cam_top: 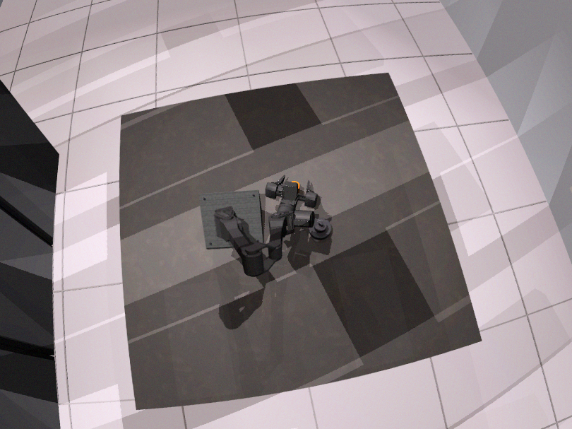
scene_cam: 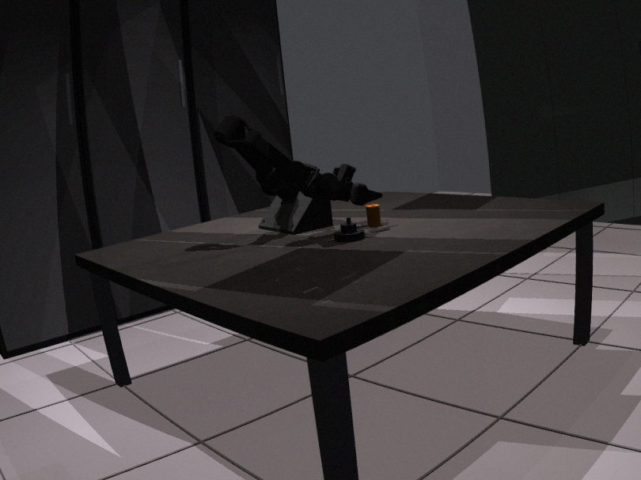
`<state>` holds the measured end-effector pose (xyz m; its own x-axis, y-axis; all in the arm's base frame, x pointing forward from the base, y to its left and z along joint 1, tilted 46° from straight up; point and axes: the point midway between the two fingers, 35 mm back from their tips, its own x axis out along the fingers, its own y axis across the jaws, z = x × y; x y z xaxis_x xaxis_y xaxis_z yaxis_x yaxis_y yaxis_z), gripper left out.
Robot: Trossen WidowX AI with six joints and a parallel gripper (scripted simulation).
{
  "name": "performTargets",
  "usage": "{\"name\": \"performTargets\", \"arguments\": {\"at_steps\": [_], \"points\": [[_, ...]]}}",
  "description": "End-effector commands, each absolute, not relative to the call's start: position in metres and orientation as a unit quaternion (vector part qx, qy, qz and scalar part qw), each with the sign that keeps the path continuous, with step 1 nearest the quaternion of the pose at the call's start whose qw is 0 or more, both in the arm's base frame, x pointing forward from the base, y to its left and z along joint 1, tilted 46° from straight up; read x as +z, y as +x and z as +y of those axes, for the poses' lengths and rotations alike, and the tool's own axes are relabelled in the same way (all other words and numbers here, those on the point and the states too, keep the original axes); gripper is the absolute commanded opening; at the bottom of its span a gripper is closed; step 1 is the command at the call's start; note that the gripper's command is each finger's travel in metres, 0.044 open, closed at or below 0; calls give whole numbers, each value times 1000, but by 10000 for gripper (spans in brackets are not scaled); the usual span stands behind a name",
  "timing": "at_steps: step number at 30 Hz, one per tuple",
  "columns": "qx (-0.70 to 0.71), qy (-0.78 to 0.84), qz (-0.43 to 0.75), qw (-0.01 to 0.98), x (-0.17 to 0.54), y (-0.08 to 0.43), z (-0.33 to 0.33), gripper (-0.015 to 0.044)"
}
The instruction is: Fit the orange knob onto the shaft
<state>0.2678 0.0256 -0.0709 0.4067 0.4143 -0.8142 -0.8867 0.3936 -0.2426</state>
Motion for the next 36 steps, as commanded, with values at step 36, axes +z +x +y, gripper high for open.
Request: {"name": "performTargets", "arguments": {"at_steps": [36], "points": [[115, -537, 738, 393, -43, 281, 83, 440]]}}
